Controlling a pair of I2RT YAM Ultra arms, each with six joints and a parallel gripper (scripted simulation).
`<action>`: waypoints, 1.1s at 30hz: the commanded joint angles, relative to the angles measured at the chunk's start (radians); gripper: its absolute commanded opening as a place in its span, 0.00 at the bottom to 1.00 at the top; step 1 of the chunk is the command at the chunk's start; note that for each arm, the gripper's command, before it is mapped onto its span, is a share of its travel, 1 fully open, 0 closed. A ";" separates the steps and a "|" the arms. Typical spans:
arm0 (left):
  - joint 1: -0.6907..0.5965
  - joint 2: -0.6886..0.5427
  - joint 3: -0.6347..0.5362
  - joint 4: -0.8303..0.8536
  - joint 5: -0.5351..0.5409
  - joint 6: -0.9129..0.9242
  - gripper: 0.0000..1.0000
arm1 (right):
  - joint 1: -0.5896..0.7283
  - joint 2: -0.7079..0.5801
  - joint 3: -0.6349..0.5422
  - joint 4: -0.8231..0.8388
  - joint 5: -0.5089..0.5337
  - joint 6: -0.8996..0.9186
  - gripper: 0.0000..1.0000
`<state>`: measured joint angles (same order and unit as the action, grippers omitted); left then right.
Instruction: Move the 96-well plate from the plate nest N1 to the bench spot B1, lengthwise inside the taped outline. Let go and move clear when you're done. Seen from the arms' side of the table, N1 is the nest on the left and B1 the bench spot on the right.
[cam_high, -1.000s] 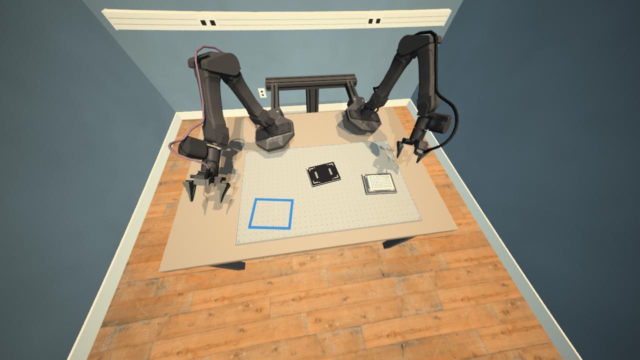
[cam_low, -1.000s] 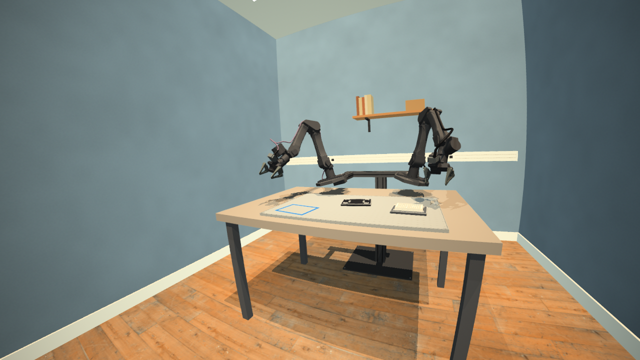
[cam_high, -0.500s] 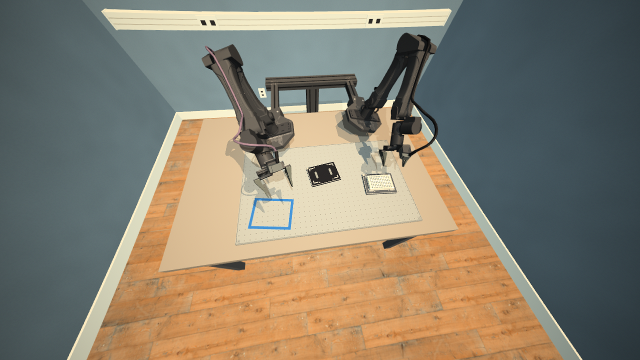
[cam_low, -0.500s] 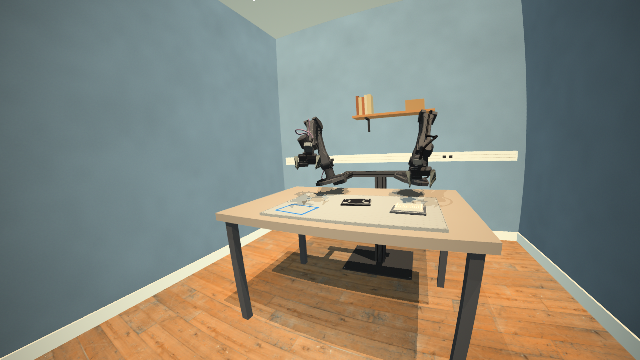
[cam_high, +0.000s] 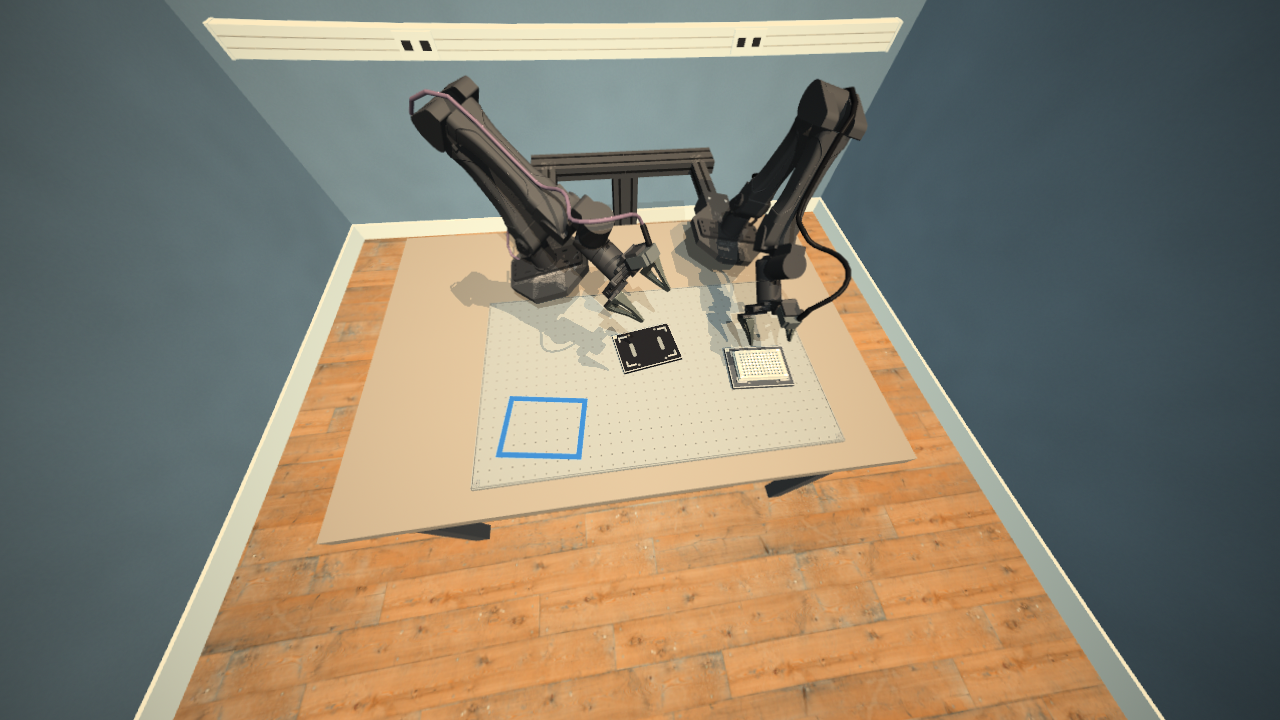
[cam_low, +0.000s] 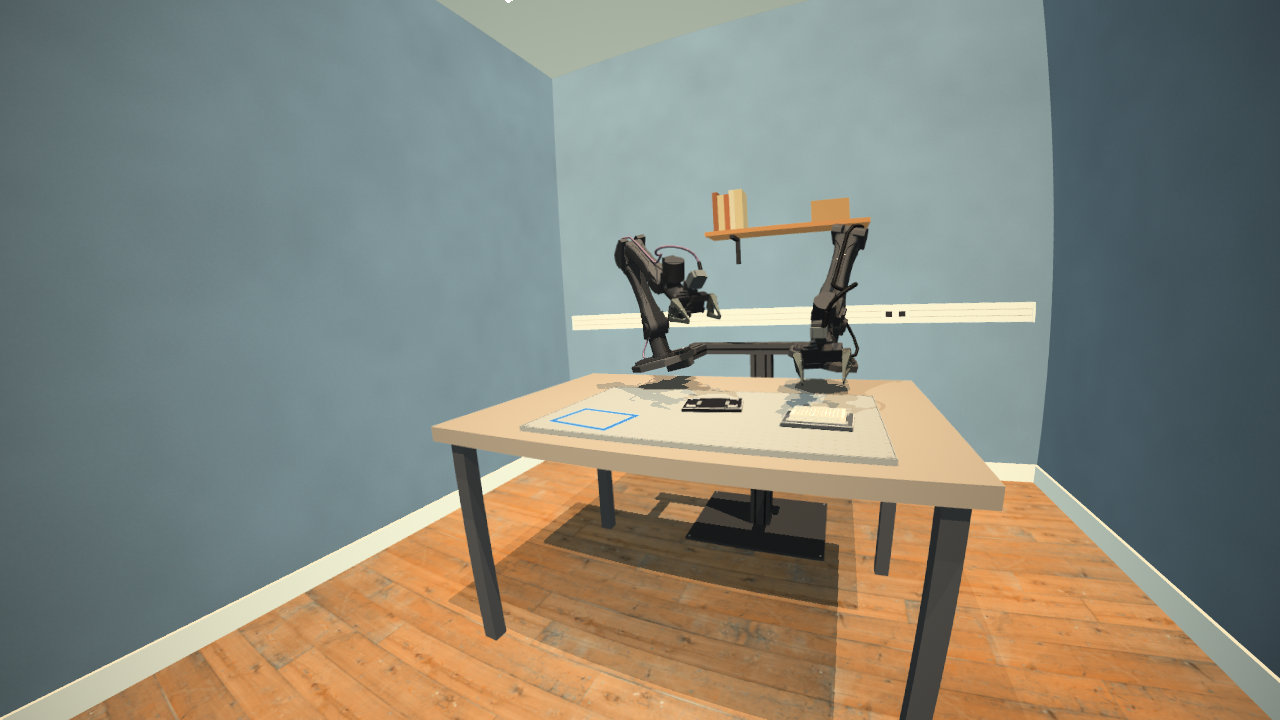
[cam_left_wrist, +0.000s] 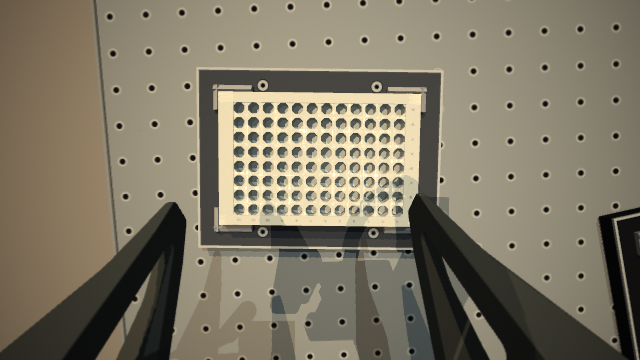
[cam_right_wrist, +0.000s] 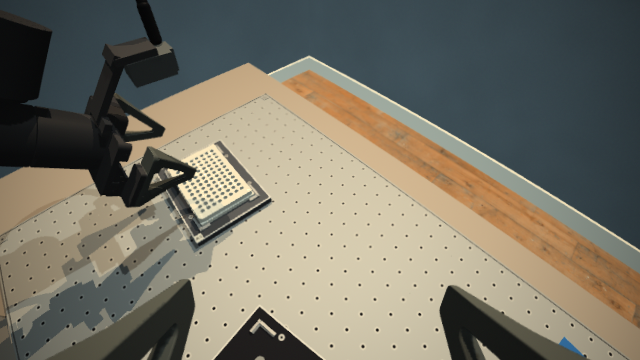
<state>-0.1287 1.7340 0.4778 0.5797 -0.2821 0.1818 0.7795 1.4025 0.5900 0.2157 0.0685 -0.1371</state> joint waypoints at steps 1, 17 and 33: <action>-0.023 0.012 -0.007 0.079 -0.044 -0.034 1.00 | 0.086 -0.032 -0.024 -0.048 0.045 0.065 1.00; -0.030 0.020 -0.008 0.092 -0.046 -0.034 1.00 | 0.382 -0.065 -0.048 -0.091 0.099 0.138 1.00; 0.039 -0.042 0.083 -0.259 0.141 0.335 1.00 | 0.376 -0.057 -0.037 -0.080 0.099 0.139 1.00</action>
<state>-0.1066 1.7401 0.4980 0.4397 -0.2142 0.3656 1.1515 1.3598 0.5537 0.1394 0.1593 -0.0048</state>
